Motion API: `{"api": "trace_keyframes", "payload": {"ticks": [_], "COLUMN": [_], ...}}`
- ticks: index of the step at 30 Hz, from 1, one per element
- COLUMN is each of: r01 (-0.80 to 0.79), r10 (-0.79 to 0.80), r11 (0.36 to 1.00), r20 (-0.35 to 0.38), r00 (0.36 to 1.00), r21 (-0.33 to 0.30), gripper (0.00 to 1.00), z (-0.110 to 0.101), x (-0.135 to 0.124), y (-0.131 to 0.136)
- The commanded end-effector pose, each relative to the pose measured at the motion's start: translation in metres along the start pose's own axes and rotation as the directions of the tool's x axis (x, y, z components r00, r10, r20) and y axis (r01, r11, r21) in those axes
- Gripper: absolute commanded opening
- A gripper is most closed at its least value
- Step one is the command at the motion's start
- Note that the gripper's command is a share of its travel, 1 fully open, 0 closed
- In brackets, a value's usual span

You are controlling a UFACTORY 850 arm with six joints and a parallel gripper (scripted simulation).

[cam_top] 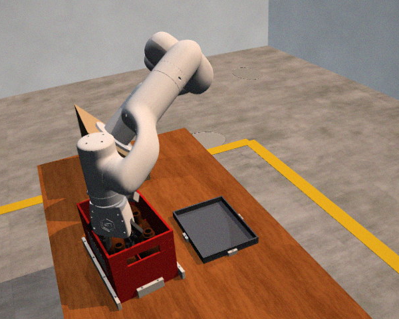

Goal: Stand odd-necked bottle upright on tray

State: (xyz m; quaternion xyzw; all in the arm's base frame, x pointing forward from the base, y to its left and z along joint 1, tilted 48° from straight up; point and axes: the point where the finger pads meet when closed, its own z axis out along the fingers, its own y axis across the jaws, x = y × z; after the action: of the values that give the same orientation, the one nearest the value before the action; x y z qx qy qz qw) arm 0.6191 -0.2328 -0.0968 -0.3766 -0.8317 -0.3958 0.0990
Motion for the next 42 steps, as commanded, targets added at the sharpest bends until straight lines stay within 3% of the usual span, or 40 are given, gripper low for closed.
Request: {"api": "trace_keyframes", "payload": {"ticks": [1,6,21,40,41,42], "r01": [0.001,0.001,0.001,0.001,0.001,0.001], "r10": [-0.001,-0.001,-0.001,-0.001,-0.001,-0.001], "r11": [1.0,1.0,1.0,1.0,1.0,1.0], "r20": [0.002,0.002,0.002,0.002,0.002,0.002], "r00": [1.0,1.0,1.0,1.0,1.0,1.0], "r21": [-0.001,-0.001,-0.001,-0.001,-0.001,-0.001], "gripper": [0.65,0.65,0.65,0.65,0.0,0.0], "z": [-0.009,-0.016,-0.066,-0.082,-0.082,-0.082], "x": [-0.001,-0.001,-0.001,0.0,0.0,0.0], "y": [0.0,0.0,0.0,0.0,0.0,0.0]}}
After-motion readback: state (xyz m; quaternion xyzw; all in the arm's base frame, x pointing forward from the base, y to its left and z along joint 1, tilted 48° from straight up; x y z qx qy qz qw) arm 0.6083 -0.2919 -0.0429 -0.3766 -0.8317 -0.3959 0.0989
